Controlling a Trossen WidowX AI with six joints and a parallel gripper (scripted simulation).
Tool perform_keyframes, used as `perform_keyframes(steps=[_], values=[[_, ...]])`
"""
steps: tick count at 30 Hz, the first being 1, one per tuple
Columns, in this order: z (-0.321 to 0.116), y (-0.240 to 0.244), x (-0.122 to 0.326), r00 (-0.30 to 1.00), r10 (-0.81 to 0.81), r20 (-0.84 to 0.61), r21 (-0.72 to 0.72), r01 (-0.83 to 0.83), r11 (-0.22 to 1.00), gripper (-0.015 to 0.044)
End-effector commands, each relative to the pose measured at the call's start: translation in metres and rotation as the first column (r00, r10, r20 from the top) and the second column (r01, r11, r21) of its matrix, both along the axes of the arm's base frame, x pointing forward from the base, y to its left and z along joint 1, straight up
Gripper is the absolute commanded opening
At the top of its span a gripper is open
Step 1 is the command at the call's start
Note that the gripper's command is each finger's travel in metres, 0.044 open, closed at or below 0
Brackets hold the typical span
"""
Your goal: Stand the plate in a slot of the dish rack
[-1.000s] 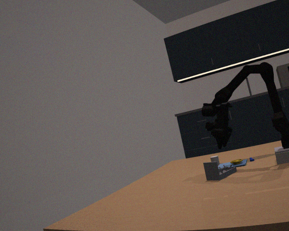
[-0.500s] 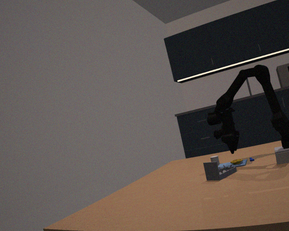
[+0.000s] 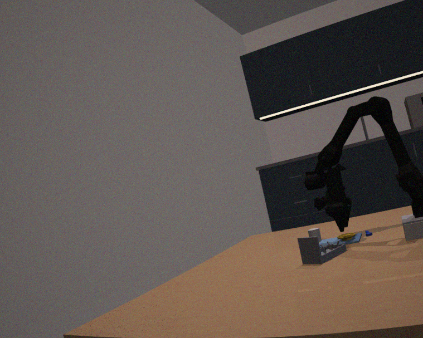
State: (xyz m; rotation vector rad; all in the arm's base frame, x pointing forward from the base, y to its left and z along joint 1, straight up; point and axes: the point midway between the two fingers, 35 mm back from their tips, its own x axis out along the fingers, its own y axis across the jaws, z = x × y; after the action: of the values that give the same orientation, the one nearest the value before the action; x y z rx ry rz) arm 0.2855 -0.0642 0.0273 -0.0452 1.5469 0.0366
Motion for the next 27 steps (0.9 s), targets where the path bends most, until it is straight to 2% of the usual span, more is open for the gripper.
perform_keyframes(steps=[1, 20, 22, 27], values=[[-0.007, 0.000, -0.001, 1.000, 0.005, -0.003, -0.004, -0.005, 1.000, 0.0400], [-0.035, 0.001, -0.002, 1.000, 0.005, -0.003, -0.004, -0.005, 1.000, 0.0400], [-0.035, 0.001, -0.002, 1.000, 0.005, -0.003, -0.004, -0.005, 1.000, 0.0351], [-0.035, 0.001, -0.002, 1.000, 0.005, -0.003, -0.004, -0.005, 1.000, 0.0351]])
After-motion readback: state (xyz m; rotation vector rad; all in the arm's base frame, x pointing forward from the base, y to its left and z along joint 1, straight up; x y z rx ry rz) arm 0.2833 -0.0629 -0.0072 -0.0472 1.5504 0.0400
